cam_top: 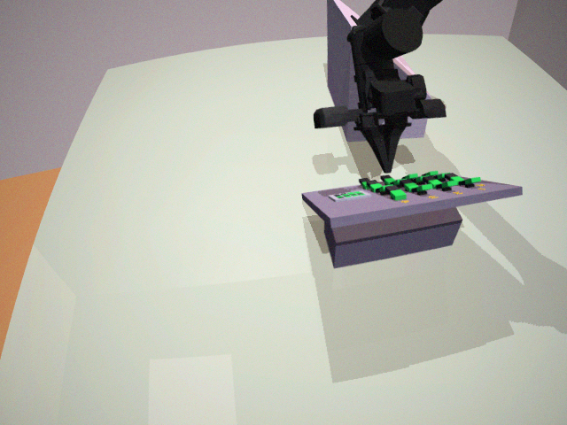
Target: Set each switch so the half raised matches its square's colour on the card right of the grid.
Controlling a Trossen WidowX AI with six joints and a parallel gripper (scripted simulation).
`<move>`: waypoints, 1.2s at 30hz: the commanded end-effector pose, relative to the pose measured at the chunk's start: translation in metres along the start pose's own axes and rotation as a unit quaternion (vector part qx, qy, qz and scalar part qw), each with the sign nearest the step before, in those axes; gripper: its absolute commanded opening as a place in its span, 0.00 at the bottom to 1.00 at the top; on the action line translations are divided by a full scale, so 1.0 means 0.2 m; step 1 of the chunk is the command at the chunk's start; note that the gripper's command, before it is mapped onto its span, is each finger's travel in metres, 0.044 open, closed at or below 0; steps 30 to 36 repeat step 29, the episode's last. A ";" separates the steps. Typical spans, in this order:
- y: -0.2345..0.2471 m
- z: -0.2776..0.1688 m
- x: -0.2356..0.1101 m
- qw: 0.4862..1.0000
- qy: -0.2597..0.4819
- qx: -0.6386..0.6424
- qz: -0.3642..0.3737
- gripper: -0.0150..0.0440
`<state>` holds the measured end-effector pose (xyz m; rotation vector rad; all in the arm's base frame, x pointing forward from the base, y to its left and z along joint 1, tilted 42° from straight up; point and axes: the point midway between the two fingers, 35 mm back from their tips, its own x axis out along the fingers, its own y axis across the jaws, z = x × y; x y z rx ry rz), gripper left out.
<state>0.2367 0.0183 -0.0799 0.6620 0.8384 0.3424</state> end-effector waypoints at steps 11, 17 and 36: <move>0.01 0.00 -0.27 1.000 -0.021 0.000 0.000 0.25; 0.06 0.20 -0.30 1.000 -0.021 0.000 0.000 0.25; 0.09 0.25 -0.32 1.000 -0.021 0.000 0.000 0.25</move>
